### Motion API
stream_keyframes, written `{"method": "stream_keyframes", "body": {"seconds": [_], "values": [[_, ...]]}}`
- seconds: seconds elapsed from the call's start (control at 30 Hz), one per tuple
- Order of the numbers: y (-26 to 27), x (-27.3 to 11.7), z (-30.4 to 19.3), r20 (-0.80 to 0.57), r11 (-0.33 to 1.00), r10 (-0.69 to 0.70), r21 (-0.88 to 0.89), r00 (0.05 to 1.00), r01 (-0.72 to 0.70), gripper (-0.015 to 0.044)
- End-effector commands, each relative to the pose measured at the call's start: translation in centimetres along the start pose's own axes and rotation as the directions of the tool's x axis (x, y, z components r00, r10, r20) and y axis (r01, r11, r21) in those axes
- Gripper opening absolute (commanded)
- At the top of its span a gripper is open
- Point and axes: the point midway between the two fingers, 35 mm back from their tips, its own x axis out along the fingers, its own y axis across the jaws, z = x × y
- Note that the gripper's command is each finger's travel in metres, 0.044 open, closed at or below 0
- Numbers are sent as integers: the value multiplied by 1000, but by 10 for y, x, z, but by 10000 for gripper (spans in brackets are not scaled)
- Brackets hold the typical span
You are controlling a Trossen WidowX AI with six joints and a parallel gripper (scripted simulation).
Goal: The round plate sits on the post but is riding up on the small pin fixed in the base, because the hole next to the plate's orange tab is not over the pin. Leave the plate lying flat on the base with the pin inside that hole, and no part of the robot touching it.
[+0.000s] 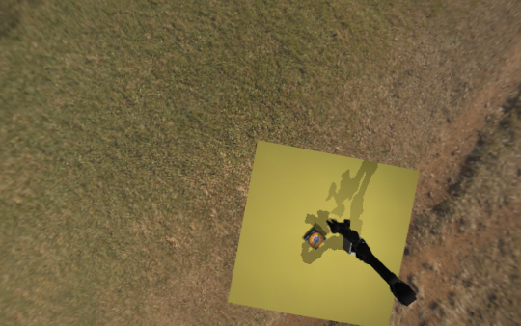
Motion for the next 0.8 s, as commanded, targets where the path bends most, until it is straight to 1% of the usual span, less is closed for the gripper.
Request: {"method": "stream_keyframes", "body": {"seconds": [0.0,0.1,0.23,0.3,0.37,0.47,0.5,0.57,0.6,0.7,0.77], "values": [[4,0,2,6,1000,12,-3,1000,-12,374],[12,2,-1,-14,999,8,-48,1000,-8,295],[32,12,-38,-153,950,-101,-309,983,50,190],[36,13,-45,-174,933,-123,-357,977,54,137],[44,13,-65,-226,872,-187,-486,956,56,85],[54,8,-100,-286,733,-299,-680,911,27,6],[57,5,-111,-298,675,-336,-737,893,8,0],[59,3,-119,-304,638,-360,-770,882,-5,0],[61,-1,-127,-309,589,-389,-808,868,-24,0],[66,-17,-160,-308,384,-495,-916,813,-113,0],[68,-31,-180,-289,236,-560,-954,776,-185,0]]}}
